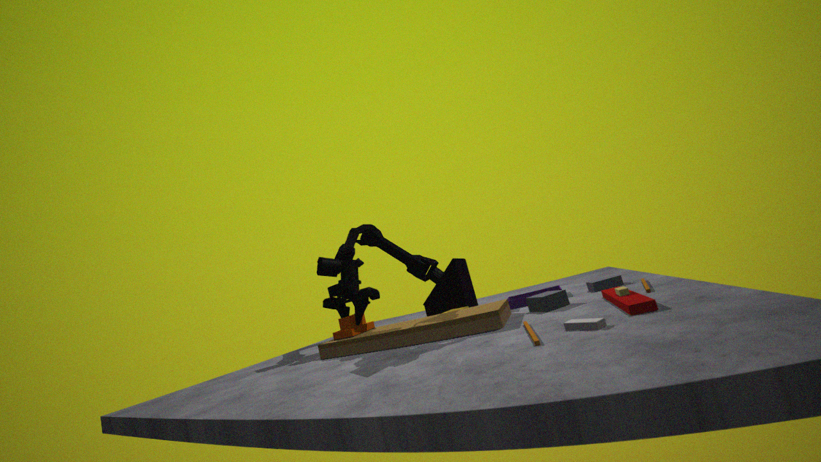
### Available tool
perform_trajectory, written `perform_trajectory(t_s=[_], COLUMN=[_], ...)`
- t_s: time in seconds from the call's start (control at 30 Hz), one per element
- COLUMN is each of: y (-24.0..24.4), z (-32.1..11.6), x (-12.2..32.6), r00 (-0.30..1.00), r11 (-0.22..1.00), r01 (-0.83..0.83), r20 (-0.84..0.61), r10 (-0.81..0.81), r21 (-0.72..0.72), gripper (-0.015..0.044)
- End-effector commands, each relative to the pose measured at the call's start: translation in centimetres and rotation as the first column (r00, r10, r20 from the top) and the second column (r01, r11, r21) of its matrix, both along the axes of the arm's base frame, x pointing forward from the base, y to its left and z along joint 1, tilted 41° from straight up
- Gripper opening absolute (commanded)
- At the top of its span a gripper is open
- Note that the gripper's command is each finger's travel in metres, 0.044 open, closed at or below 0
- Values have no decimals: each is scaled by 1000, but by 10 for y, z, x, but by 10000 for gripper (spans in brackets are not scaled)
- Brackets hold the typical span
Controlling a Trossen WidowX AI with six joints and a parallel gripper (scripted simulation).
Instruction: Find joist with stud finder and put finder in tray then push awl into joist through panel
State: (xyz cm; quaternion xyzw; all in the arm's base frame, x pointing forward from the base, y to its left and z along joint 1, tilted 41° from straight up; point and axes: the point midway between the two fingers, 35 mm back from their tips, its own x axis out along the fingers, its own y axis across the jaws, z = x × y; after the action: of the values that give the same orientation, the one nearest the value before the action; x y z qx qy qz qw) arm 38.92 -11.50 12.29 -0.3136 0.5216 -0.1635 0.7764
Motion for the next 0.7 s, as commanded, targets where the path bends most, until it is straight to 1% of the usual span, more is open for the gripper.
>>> perform_trajectory(t_s=[0.0,0.2,0.3,0.67], y=[1,2,8,52], z=[-1,0,7,64], x=[0,0,0,-9], r00=[1000,1000,1000,1000], r11=[1000,1000,1000,1000], r01=[-3,-2,-2,2], r20=[-1,-1,-2,-2], r10=[3,2,2,-2], r21=[1,1,2,3], gripper=[0,0,0,0])
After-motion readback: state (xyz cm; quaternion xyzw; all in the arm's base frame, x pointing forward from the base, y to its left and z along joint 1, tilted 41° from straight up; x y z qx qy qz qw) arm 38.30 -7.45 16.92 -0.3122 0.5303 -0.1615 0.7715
